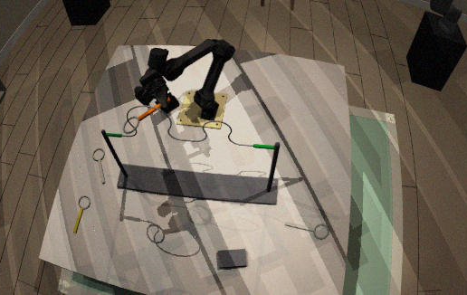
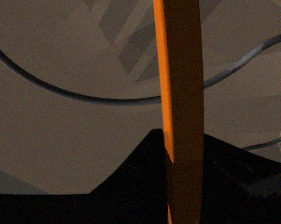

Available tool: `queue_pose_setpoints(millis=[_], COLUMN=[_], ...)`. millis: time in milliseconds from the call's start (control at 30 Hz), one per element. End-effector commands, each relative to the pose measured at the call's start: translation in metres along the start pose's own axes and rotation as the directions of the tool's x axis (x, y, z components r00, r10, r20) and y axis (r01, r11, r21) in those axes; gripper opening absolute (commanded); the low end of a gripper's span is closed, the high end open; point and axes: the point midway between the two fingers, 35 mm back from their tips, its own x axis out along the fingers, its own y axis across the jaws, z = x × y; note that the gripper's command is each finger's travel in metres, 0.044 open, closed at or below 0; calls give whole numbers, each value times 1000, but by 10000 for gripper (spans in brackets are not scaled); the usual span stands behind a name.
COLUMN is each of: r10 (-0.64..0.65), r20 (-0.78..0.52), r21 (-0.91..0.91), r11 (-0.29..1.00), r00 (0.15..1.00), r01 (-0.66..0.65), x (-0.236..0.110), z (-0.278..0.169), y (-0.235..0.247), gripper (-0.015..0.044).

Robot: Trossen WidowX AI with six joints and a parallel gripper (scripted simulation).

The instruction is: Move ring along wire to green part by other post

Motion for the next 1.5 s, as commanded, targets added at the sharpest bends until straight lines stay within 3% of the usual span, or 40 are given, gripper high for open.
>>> queue_pose_setpoints(millis=[0,700,1467], r10=[-14,-148,-295], r20=[-2,24,97], r21=[-30,-248,-486], r11=[999,957,820], r00=[1000,989,950], r01=[14,149,304], x=[0,0,-2], z=[0,1,4], y=[2,-5,-16], gripper=[-150,-150,-150])
